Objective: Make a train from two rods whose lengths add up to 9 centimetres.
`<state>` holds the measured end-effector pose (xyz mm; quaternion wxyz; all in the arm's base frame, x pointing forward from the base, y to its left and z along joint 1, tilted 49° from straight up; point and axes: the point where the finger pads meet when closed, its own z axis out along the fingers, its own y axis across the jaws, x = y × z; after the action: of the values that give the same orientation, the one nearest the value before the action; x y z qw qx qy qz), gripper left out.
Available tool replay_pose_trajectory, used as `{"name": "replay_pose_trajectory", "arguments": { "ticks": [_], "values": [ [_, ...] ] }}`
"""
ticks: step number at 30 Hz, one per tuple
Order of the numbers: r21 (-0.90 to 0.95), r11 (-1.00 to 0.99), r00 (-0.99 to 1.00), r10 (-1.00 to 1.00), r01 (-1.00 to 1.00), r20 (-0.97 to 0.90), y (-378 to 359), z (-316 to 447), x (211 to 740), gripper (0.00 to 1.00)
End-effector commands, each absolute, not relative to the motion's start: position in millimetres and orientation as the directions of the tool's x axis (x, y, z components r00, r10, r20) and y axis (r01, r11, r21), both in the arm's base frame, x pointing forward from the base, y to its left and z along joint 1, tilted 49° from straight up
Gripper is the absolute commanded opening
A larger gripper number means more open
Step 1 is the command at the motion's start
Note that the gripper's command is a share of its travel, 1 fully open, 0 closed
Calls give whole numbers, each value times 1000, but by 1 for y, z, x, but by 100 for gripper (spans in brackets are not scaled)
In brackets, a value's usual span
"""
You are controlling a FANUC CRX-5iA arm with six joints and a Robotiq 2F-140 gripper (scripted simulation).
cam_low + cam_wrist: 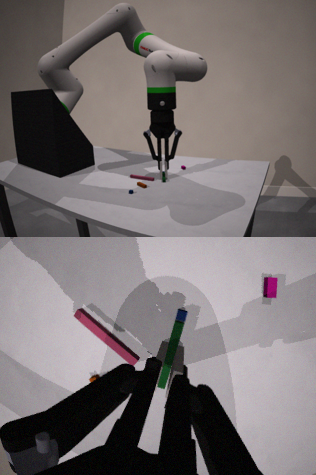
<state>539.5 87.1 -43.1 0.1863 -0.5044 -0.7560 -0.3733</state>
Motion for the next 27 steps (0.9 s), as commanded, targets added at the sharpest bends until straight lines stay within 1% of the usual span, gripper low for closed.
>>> {"name": "replay_pose_trajectory", "arguments": {
  "ticks": [1,2,4,5,7,8,10,11,27],
  "values": [
    [377,212,-422,624,902,658,87,-43,540,5],
    [377,212,-422,624,902,658,87,-43,540,8],
    [377,212,-422,624,902,658,87,-43,540,8],
    [377,212,-422,624,902,658,87,-43,540,10],
    [377,212,-422,624,902,658,87,-43,540,10],
    [377,212,-422,624,902,658,87,-43,540,12],
    [377,212,-422,624,902,658,87,-43,540,12],
    [377,212,-422,624,902,658,87,-43,540,15],
    [377,212,-422,624,902,658,83,-40,539,15]
  ]
}}
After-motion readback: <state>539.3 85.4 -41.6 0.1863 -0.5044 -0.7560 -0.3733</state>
